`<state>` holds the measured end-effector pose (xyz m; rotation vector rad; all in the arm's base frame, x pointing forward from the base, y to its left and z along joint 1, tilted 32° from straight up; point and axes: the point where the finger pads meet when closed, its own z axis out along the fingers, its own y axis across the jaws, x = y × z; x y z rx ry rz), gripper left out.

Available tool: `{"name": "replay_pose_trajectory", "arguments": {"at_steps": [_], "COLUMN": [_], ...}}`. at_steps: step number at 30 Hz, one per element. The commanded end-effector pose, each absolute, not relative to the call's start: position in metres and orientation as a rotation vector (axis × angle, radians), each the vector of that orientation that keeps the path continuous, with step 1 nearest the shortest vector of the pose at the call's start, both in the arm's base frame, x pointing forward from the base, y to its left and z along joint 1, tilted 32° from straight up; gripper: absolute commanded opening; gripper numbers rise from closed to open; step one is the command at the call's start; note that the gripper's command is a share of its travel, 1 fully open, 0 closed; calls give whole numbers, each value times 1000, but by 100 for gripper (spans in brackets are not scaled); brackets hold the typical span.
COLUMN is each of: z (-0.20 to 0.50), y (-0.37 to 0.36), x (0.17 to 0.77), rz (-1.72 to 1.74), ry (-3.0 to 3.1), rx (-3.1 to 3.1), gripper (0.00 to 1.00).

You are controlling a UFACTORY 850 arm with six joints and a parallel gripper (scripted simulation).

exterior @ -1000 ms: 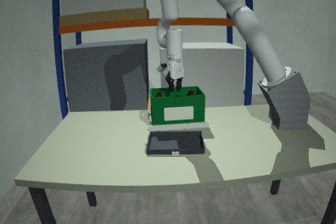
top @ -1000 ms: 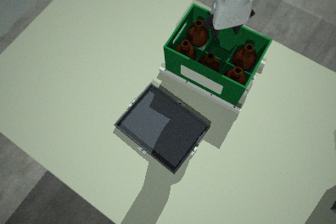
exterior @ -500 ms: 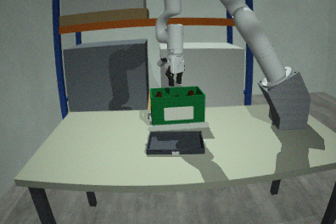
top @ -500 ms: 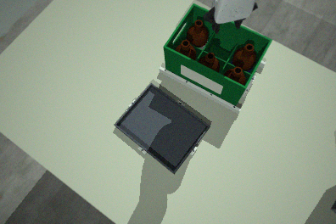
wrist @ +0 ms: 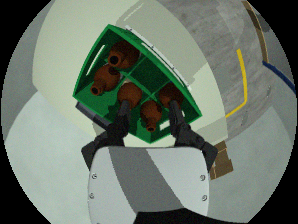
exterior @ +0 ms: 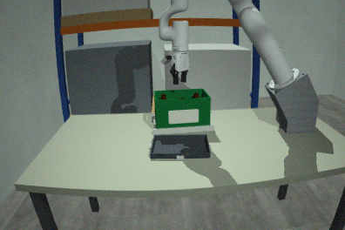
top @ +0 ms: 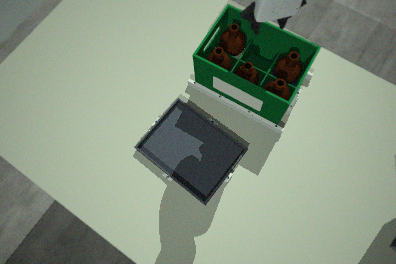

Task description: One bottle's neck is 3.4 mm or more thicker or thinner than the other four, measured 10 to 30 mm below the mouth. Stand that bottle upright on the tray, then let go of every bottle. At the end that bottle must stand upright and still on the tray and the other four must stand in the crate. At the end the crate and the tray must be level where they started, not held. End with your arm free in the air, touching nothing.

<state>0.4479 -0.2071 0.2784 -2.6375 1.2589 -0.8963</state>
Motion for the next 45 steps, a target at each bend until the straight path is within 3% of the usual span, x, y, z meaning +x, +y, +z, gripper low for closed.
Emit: {"name": "replay_pose_trajectory", "arguments": {"at_steps": [1, 10, 11, 45], "z": [281, 283, 283, 283], "y": [-207, -207, -207, -207], "x": [447, 446, 446, 446], "rz": [-836, -836, -836, -836], "ry": [1260, 1260, 1260, 1260], "rx": [-2647, -2647, -2647, -2647], "gripper": [65, 65, 0, 0]}}
